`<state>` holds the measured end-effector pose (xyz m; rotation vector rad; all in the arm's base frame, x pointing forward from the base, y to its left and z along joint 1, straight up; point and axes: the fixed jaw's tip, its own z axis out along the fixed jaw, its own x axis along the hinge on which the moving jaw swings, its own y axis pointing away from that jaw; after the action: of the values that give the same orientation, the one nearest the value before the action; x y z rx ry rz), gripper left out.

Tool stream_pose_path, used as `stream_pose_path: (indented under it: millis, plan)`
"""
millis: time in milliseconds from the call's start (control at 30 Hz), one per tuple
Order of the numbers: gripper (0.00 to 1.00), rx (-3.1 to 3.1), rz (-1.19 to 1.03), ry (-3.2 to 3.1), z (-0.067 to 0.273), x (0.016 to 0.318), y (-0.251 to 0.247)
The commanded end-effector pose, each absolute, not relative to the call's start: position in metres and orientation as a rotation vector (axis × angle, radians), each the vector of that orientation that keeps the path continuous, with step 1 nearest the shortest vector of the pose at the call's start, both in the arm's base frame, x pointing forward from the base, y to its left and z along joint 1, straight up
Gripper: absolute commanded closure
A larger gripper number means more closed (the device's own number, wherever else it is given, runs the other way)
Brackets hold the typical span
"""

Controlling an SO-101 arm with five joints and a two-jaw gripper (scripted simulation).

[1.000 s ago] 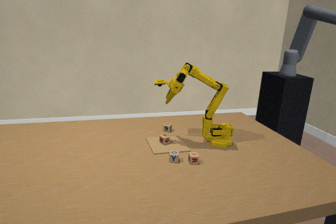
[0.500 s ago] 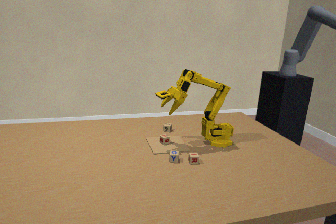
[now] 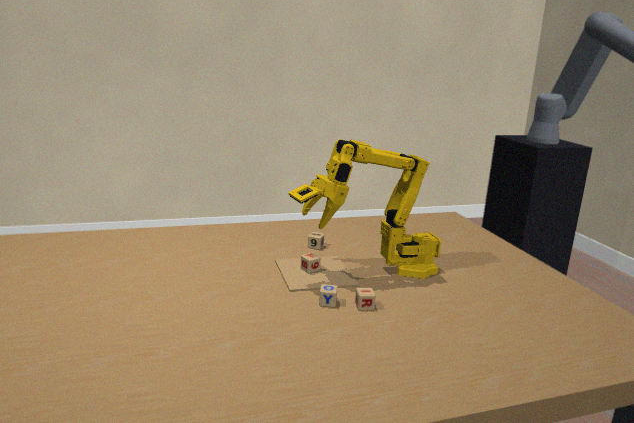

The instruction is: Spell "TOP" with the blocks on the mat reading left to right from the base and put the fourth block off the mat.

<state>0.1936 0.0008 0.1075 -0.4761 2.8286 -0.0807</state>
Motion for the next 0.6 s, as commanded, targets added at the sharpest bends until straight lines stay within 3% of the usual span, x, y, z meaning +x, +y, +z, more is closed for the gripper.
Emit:
stream_pose_path:
  millis: [0,567]
  plan:
    - [0.65,-0.496,-0.072,2.853,0.103,0.201,0.002]
    - [0.65,-0.538,0.0,3.095,0.061,0.191,0.002]
